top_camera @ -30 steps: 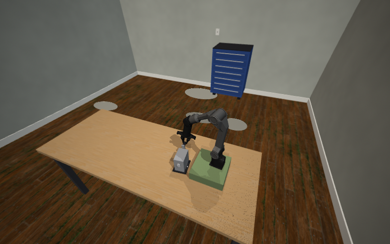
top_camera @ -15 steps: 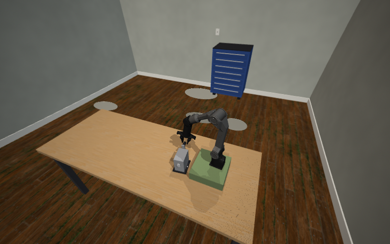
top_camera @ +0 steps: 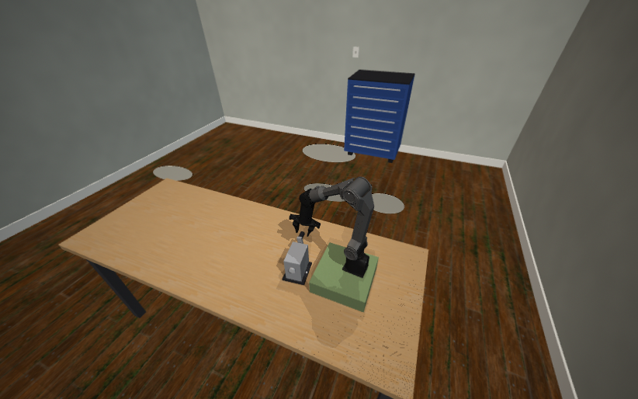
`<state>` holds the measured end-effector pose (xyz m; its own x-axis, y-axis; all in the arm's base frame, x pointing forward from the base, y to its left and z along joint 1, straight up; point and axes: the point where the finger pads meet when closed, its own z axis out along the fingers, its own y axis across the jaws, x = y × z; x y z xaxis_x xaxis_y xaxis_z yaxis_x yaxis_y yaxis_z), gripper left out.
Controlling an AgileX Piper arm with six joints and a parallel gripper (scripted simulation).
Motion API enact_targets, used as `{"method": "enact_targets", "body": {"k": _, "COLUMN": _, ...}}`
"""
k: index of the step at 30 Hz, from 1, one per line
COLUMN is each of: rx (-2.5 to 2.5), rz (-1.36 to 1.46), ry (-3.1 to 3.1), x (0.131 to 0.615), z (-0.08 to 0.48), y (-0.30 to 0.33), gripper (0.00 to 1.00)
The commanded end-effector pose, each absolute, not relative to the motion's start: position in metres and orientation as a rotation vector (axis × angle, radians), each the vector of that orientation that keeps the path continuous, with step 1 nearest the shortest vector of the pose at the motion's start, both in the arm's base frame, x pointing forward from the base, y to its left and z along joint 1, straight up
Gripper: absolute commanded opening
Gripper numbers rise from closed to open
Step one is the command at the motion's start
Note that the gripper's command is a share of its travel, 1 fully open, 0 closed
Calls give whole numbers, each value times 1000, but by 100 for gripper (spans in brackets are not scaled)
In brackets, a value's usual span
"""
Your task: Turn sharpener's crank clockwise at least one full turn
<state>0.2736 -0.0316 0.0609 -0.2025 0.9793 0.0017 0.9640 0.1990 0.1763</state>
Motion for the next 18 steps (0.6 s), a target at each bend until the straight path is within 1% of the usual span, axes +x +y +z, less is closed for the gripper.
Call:
{"method": "enact_targets", "body": {"k": 1, "rx": 1909, "rz": 211, "ry": 2344, "x": 274, "z": 61, "y": -32, "gripper": 69}}
{"method": "enact_targets", "body": {"k": 6, "rx": 1909, "rz": 211, "ry": 2344, "x": 274, "z": 61, "y": -32, "gripper": 69}}
{"method": "enact_targets", "body": {"k": 18, "rx": 1906, "rz": 213, "ry": 2341, "x": 270, "z": 89, "y": -33, "gripper": 69}}
